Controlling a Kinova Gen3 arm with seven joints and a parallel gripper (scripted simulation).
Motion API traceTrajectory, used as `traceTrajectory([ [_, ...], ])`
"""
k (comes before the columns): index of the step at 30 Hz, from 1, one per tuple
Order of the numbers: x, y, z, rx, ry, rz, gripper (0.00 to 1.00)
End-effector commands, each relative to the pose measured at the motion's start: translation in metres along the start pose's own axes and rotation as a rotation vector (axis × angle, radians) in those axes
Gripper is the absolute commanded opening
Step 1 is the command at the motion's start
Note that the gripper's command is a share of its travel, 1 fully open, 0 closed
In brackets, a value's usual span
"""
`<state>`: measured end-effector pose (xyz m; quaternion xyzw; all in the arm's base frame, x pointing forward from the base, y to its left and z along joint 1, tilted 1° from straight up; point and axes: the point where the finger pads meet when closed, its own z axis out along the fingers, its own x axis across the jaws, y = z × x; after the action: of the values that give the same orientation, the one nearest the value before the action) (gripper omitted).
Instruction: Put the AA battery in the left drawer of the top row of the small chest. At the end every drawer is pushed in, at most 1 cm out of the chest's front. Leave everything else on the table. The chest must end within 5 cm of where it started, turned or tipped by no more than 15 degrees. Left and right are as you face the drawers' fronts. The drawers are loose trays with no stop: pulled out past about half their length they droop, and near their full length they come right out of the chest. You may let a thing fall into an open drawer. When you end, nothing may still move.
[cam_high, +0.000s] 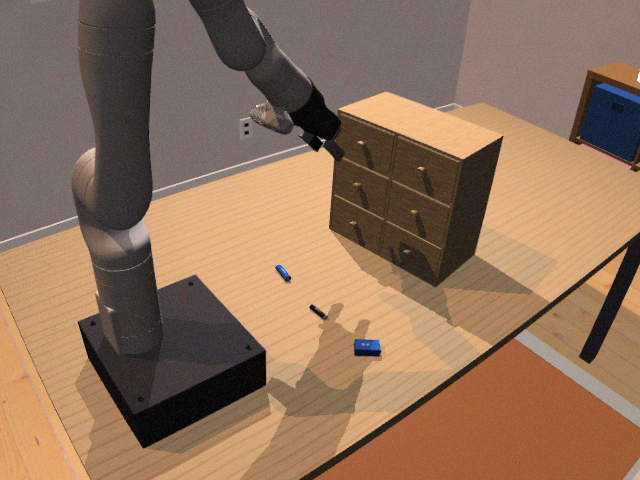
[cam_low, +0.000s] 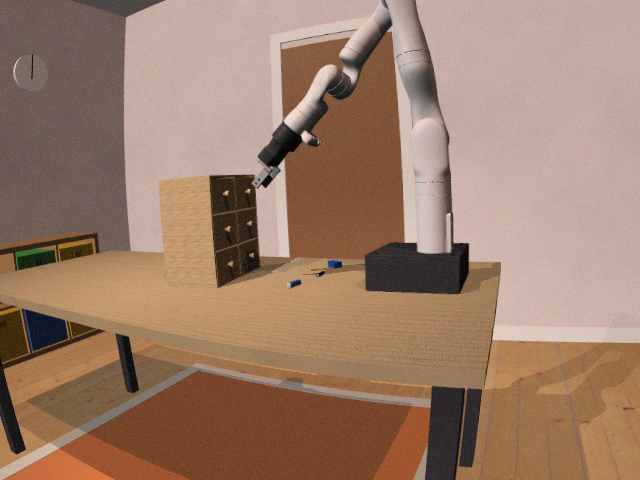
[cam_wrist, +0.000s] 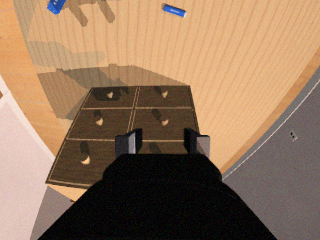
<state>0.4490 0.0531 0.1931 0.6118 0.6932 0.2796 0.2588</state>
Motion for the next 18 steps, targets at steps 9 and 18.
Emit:
traceTrajectory([
  [9, -0.0005, -0.0003, 0.0011, -0.005, 0.001, 0.001, 1.0],
  [18, -0.0002, 0.0, 0.0011, -0.006, 0.002, -0.001, 1.0],
])
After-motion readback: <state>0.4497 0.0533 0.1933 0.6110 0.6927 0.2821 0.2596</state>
